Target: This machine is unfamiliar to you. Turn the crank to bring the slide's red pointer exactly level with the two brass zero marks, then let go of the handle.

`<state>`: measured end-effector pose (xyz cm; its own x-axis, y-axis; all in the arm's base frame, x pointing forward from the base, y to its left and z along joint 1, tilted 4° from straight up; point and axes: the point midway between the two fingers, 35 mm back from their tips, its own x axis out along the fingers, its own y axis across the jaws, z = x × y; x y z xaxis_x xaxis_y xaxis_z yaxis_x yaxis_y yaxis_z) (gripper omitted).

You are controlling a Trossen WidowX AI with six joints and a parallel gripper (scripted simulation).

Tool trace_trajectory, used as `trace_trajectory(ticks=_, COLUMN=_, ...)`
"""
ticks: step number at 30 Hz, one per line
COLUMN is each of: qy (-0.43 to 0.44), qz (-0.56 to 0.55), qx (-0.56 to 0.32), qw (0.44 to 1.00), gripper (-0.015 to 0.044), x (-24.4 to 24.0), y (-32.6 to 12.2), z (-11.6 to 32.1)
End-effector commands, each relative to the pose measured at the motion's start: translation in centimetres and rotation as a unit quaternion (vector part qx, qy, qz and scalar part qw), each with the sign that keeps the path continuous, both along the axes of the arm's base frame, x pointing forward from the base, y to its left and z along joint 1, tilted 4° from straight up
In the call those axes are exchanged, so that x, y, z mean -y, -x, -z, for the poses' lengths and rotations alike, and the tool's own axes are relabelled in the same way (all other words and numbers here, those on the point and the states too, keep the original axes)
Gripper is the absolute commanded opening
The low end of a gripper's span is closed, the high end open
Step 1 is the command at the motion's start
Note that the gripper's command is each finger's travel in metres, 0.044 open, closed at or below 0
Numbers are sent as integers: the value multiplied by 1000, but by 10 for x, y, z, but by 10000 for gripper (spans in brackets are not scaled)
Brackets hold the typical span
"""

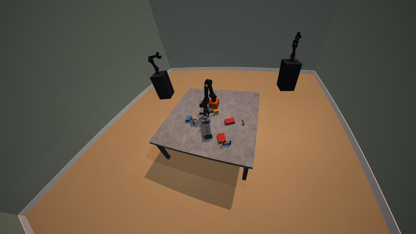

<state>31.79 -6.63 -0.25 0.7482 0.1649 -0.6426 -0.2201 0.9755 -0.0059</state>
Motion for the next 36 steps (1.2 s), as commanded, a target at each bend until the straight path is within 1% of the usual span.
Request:
trace_trajectory(ticks=1, qy=-5, qz=-4, qx=3, qw=1000, gripper=0, x=-6, y=2, z=-6)
trace_trajectory(ticks=12, qy=-5, qz=-4, qx=3, qw=1000, gripper=0, x=-8, y=5, z=-25)
trace_trajectory(ticks=36, qy=-4, qz=-3, qx=2, qw=1000, gripper=0, x=-6, y=4, z=-25)
